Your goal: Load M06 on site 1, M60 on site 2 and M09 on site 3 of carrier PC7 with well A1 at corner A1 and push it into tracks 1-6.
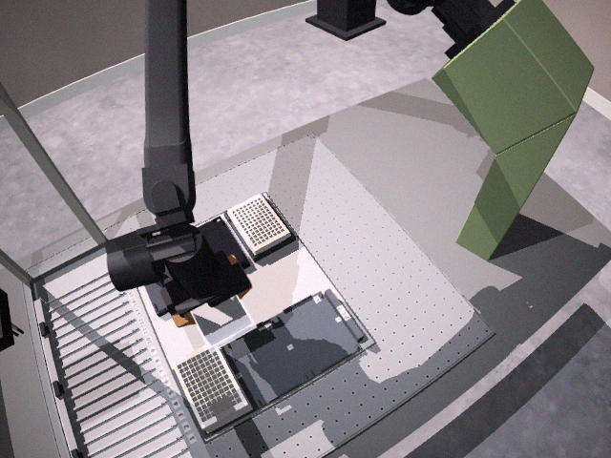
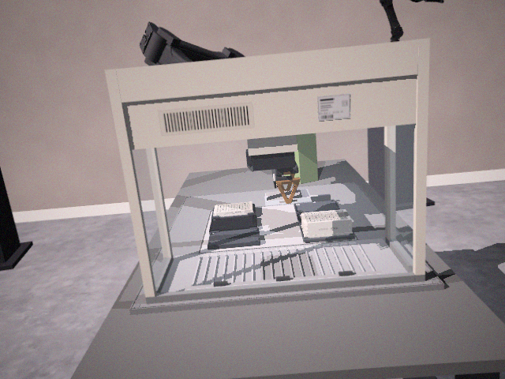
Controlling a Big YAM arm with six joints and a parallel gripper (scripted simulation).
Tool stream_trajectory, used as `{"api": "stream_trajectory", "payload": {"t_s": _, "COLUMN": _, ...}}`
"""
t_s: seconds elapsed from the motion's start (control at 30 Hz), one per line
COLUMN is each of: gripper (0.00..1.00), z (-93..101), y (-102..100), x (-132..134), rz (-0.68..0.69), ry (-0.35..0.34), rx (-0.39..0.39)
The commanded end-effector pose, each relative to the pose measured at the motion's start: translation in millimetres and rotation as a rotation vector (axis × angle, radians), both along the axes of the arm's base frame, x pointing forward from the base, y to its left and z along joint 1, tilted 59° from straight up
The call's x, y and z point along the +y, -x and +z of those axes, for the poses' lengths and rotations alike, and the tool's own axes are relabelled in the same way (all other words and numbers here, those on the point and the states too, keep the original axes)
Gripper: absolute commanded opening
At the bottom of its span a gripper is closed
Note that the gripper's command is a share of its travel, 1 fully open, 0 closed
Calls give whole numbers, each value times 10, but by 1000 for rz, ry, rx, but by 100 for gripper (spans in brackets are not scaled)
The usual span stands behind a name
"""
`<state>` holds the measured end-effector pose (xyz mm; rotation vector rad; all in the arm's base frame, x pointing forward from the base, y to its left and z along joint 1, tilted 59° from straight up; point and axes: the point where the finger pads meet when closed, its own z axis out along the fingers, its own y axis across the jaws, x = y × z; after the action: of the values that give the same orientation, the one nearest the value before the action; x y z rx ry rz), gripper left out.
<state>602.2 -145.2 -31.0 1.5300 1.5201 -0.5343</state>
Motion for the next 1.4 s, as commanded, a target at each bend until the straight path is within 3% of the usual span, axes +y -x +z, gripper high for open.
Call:
{"api": "stream_trajectory", "payload": {"t_s": 0.0, "gripper": 0, "z": -76, "y": -37, "x": 285, "rz": 27, "ry": -2, "rx": -27}}
{"api": "stream_trajectory", "payload": {"t_s": 0.87, "gripper": 0, "z": -860, "y": 80, "x": 747, "rz": 29, "ry": -4, "rx": -36}}
{"api": "stream_trajectory", "payload": {"t_s": 0.93, "gripper": 0, "z": -872, "y": 88, "x": 751, "rz": 29, "ry": -4, "rx": -30}}
{"api": "stream_trajectory", "payload": {"t_s": 1.07, "gripper": 0, "z": -686, "y": 9, "x": 747, "rz": 27, "ry": -8, "rx": -61}}
{"api": "stream_trajectory", "payload": {"t_s": 1.27, "gripper": 0, "z": -691, "y": 28, "x": 659, "rz": 14, "ry": -6, "rx": -51}}
{"api": "stream_trajectory", "payload": {"t_s": 1.3, "gripper": 0, "z": -791, "y": 92, "x": 613, "rz": 12, "ry": -3, "rx": -29}}
{"api": "stream_trajectory", "payload": {"t_s": 1.37, "gripper": 0, "z": -789, "y": 91, "x": 612, "rz": 12, "ry": -3, "rx": -29}}
